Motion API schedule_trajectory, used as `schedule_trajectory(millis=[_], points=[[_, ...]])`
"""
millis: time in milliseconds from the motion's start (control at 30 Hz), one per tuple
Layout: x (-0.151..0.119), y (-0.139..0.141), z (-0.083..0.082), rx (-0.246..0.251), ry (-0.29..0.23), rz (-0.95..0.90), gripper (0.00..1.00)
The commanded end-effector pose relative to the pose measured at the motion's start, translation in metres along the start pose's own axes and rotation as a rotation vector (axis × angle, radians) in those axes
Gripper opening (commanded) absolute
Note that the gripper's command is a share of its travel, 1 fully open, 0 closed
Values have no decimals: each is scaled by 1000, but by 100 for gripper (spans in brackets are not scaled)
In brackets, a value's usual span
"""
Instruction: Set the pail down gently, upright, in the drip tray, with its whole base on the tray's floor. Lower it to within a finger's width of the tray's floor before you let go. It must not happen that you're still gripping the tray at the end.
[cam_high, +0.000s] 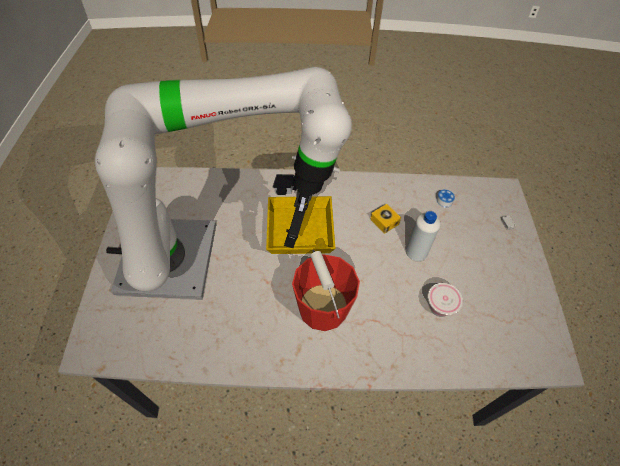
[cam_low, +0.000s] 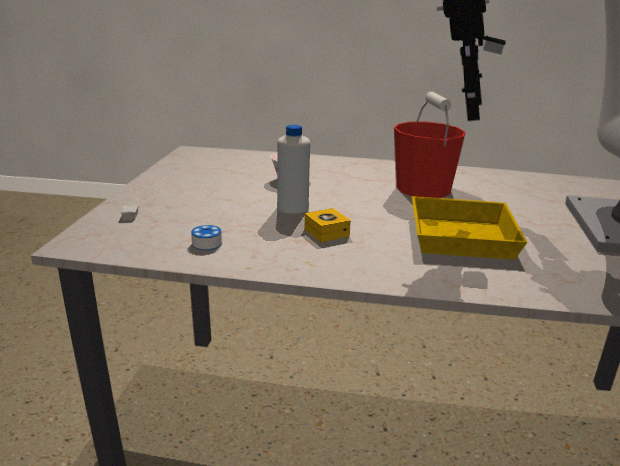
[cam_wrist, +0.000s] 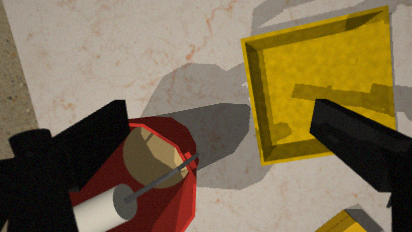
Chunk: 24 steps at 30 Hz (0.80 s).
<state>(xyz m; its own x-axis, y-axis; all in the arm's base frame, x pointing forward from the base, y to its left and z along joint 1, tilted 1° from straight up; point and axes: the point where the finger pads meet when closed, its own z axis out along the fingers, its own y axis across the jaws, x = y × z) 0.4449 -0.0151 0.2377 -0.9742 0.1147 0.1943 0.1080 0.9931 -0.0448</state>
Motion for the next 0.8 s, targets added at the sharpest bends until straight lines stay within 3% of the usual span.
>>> schedule_trajectory(millis=[0, 767], points=[[-16, -15, -12, -16, -28, 165, 100], [-69, -93, -59, -110, -123, 819, 100]])
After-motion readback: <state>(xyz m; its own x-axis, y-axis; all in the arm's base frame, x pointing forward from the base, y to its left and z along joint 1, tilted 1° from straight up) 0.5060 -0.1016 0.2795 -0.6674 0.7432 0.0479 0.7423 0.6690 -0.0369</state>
